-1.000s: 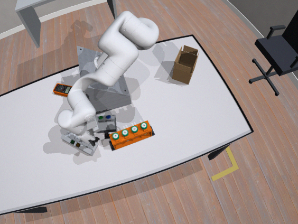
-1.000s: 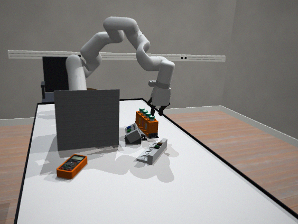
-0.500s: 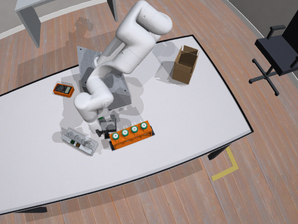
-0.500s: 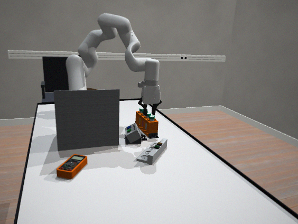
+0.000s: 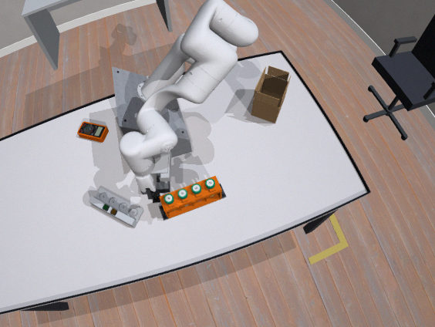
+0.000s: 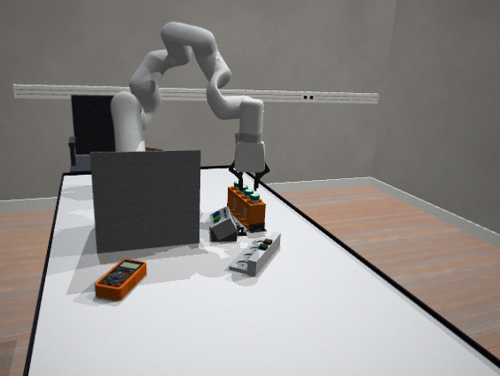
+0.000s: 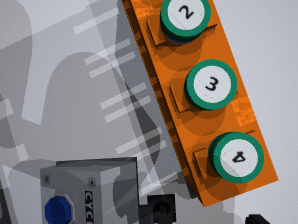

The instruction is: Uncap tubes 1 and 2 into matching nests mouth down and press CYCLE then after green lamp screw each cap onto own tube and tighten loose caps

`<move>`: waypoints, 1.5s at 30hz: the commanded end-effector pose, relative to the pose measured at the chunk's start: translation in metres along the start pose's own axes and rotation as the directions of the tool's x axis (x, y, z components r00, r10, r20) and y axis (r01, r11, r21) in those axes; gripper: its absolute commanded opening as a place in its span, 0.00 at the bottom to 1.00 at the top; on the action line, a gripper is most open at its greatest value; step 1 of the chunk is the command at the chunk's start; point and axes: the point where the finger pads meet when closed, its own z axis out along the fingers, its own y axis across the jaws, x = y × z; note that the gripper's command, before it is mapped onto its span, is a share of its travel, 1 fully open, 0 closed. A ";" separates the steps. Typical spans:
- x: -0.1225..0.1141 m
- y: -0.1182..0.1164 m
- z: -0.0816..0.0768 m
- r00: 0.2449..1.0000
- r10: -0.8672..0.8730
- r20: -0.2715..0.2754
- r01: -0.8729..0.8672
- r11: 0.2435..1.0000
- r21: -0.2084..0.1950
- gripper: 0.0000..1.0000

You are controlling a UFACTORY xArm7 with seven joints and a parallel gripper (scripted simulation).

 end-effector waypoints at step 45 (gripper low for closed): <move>0.188 -0.021 0.037 0.898 0.439 0.025 -0.439 0.899 -0.002 0.46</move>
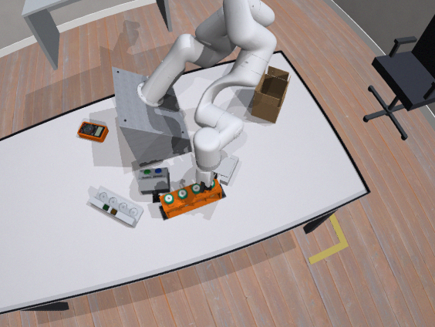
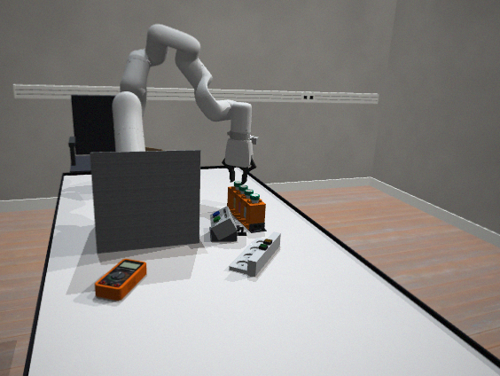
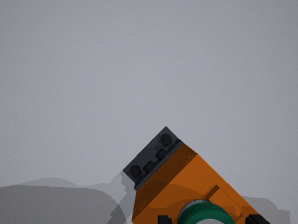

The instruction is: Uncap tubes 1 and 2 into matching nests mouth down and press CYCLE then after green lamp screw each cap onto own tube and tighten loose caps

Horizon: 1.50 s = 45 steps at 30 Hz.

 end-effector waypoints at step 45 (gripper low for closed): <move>0.001 0.002 0.010 1.000 0.000 -0.003 0.000 1.000 -0.006 0.00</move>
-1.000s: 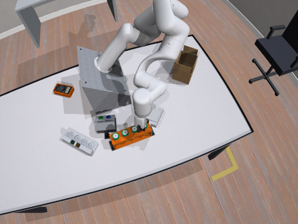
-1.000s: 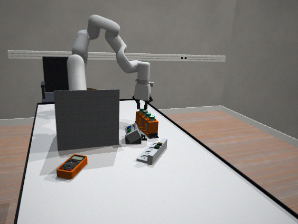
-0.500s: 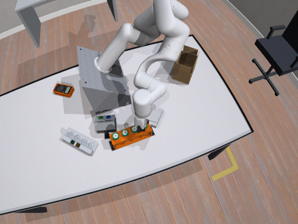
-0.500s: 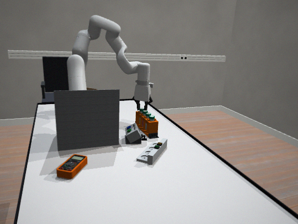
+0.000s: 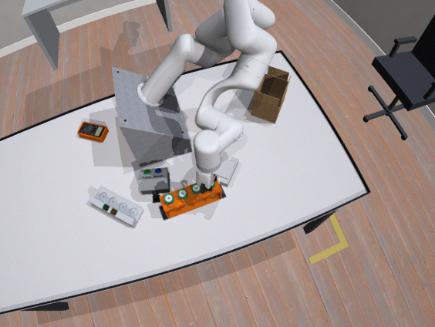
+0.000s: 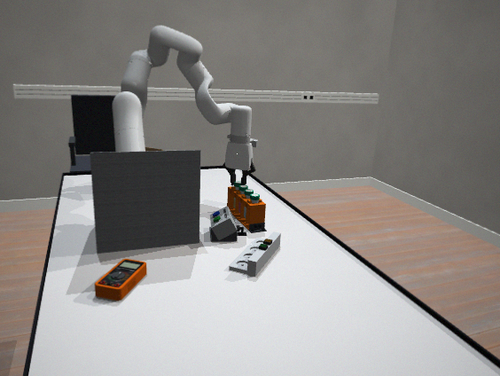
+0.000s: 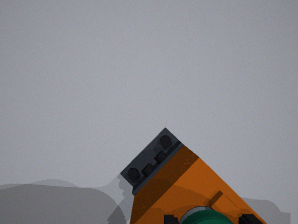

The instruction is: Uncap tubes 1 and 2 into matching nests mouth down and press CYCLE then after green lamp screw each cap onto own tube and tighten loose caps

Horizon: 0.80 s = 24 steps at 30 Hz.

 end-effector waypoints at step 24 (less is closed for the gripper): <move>0.001 0.001 -0.002 0.454 -0.891 0.003 0.891 0.454 -0.003 0.00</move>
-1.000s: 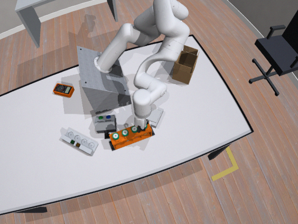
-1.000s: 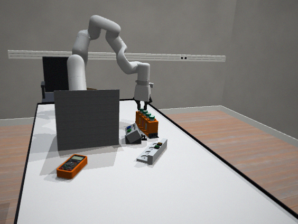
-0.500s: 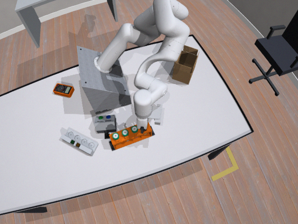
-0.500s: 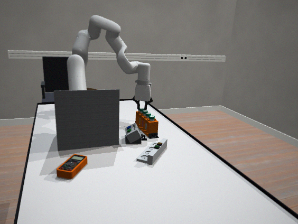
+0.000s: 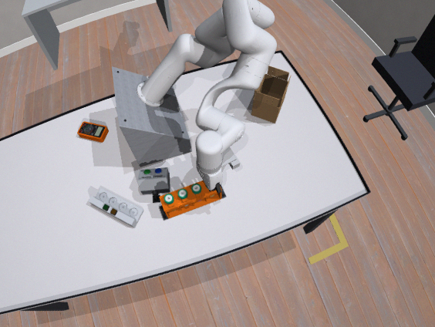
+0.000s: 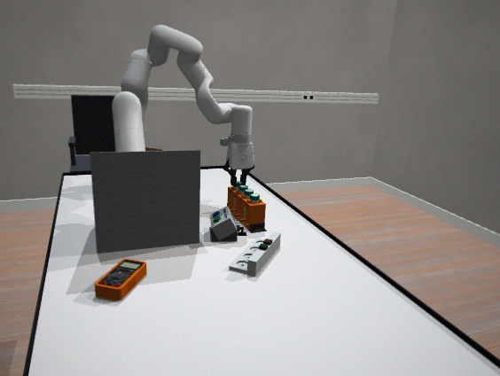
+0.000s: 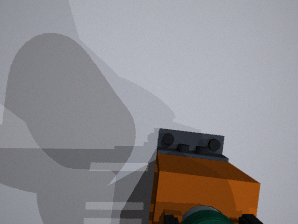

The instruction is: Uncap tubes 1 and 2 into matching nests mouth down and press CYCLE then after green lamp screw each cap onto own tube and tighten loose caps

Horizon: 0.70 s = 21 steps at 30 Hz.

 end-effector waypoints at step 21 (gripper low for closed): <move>-0.001 0.001 -0.002 0.792 -0.610 0.004 0.610 0.792 -0.025 0.46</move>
